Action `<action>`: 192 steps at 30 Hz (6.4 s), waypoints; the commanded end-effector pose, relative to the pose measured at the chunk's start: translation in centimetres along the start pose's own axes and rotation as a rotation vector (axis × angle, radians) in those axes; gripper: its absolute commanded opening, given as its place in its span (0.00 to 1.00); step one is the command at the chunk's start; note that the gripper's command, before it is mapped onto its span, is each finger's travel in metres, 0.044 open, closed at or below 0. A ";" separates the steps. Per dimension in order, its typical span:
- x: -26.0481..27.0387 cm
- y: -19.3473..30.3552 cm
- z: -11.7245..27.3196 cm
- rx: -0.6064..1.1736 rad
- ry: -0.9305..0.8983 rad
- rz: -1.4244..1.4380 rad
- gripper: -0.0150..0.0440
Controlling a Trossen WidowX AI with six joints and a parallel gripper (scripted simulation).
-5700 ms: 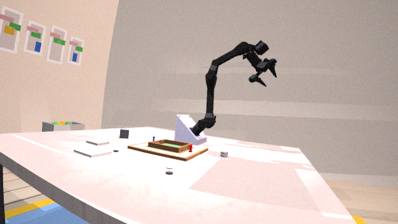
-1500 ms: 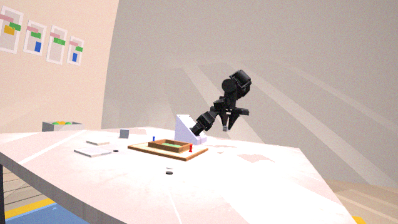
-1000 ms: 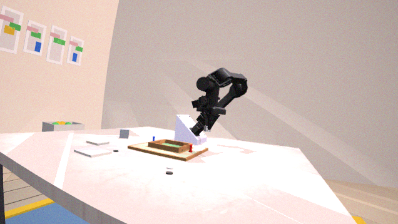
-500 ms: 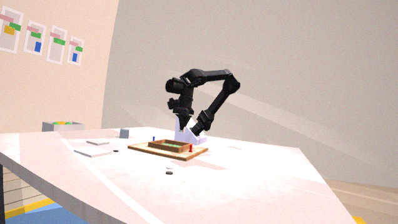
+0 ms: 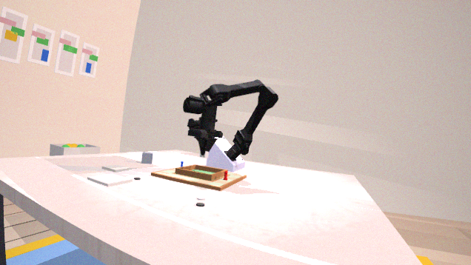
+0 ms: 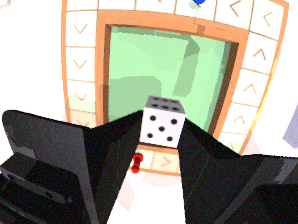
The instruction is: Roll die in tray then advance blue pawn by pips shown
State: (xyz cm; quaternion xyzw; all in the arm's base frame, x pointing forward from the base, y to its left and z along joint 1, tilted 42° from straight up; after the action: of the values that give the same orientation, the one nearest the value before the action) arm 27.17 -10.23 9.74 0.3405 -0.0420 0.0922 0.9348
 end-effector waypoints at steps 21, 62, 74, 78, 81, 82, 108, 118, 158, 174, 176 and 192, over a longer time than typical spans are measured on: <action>0.5 5.0 -3.8 -0.717 0.219 -0.011 0.25; 2.0 7.9 -0.8 -0.794 0.204 -0.008 0.25; 2.0 7.9 -0.8 -0.794 0.204 -0.008 0.52; 2.0 7.9 0.5 -0.797 0.203 -0.009 0.70; 1.9 7.9 3.2 -0.804 0.201 -0.011 0.83; 1.9 7.9 3.2 -0.804 0.201 -0.011 0.88; -0.4 -0.2 1.4 -0.045 0.046 0.034 0.91; -2.9 -7.2 -0.2 -0.004 0.018 0.832 0.59; -5.1 -10.9 -3.1 0.005 -0.014 1.279 0.59; -5.1 -10.9 -5.7 0.005 -0.015 1.279 0.59; -5.1 -10.9 -6.0 0.005 -0.015 1.279 0.59; -5.1 -10.8 -7.1 0.005 -0.016 1.280 0.28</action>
State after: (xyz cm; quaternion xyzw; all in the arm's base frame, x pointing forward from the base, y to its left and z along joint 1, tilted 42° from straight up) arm 24.58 -14.64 -3.03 0.2474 -0.2418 0.6331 0.6925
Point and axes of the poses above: the point midway between the two fingers, 35 mm back from their tips, its own z axis back along the fingers, its own x axis across the jaws, y = z × x, the point moved 8 cm from there along z, back along the fingers, and after that the axes turned 14 degrees about z, right-handed, at the moved point
